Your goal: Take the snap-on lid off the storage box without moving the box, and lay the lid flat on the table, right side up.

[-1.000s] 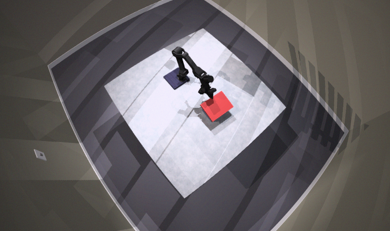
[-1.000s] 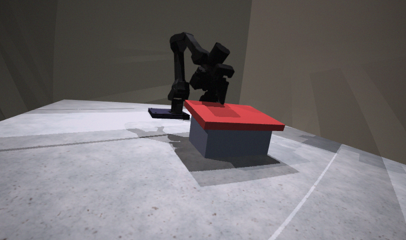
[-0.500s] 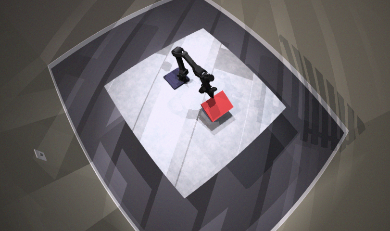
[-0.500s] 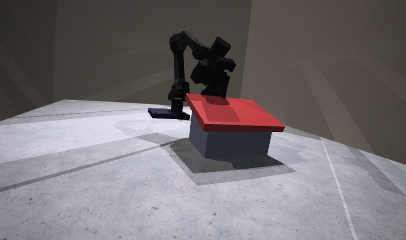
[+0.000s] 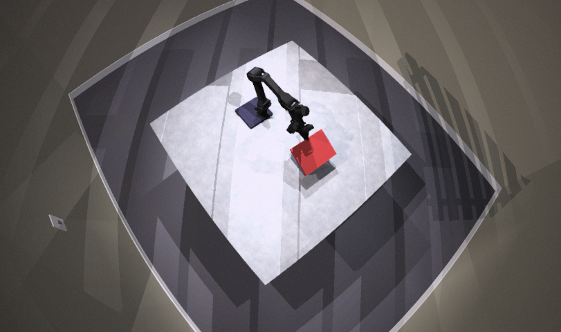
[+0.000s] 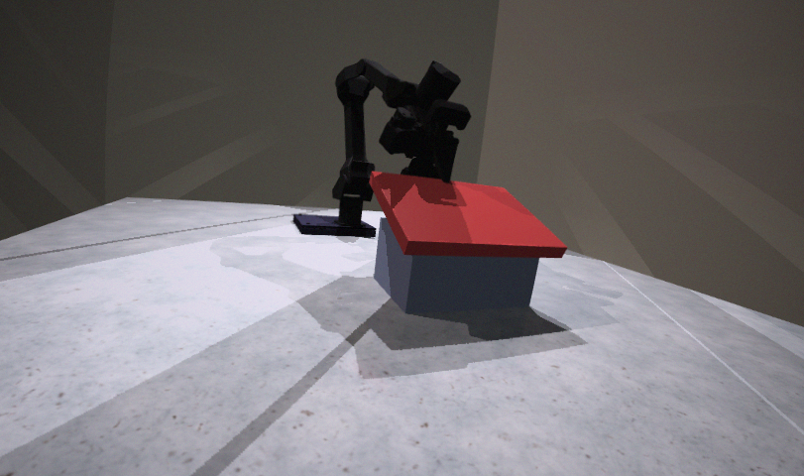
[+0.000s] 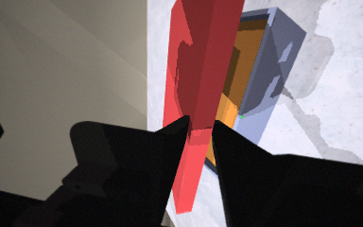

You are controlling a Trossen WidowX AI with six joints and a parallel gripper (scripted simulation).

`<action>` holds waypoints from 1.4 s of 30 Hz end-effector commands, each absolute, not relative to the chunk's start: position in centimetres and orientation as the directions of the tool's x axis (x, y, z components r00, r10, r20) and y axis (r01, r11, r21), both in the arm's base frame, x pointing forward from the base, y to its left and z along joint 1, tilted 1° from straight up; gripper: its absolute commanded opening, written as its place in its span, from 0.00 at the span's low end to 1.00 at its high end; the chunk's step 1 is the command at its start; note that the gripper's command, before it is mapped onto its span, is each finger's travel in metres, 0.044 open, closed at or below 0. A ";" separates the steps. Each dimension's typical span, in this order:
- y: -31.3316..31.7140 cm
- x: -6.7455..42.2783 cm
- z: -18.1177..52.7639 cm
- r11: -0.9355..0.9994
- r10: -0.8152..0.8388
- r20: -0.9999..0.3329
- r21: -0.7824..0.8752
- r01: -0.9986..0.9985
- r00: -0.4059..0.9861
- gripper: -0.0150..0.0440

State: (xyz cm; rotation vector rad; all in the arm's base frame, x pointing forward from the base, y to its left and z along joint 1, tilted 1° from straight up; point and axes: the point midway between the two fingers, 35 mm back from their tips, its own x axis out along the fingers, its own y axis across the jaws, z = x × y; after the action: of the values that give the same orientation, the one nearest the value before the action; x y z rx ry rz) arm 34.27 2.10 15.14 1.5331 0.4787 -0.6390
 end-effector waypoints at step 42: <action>2.2 34.6 21.5 -0.067 -0.077 -0.640 0.768 0.637 0.764 0.25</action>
State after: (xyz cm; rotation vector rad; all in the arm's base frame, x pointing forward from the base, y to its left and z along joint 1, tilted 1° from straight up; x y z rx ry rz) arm 34.38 2.10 20.50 1.5320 0.4809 -0.6414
